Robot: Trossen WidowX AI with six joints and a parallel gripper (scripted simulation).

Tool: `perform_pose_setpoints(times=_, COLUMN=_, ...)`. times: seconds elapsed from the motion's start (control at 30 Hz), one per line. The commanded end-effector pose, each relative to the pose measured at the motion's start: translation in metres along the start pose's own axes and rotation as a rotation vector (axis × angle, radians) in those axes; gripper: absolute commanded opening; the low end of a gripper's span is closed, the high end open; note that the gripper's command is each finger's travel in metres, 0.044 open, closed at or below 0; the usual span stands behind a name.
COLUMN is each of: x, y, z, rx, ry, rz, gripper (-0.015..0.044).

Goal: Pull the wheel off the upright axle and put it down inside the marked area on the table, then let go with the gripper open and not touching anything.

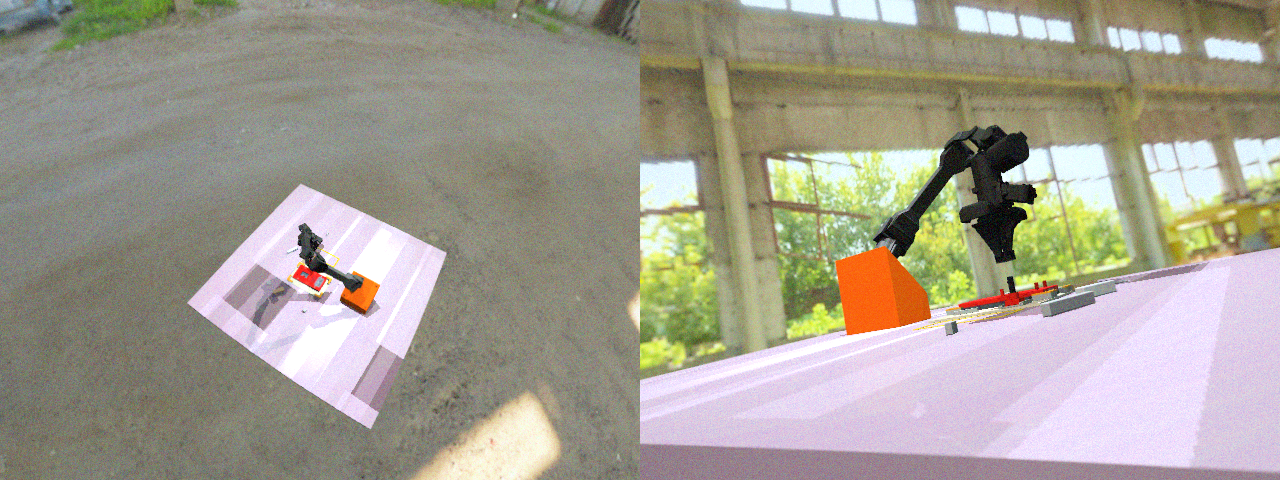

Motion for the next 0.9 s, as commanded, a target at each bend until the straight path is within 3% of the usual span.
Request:
perform_pose_setpoints(times=0.0, x=0.0, y=-0.001, z=-0.001, rx=0.0, ry=0.0, rz=0.0, gripper=0.0)
perform_pose_setpoints(times=0.63, x=0.009, y=-0.066, z=-0.077, rx=0.004, ry=-0.012, rz=0.001, gripper=0.0)
perform_pose_setpoints(times=0.87, x=0.005, y=-0.072, z=-0.082, rx=0.004, ry=-0.011, rz=0.001, gripper=0.0)
Point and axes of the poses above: the point midway between the two fingers, 35 mm back from their tips, its own x axis back along the fingers, its own z axis across the jaws, y = z × x, the point moved 2 cm from there along x, back along the fingers, and after that the axes turned 12 degrees about x, right-handed, at the moved point
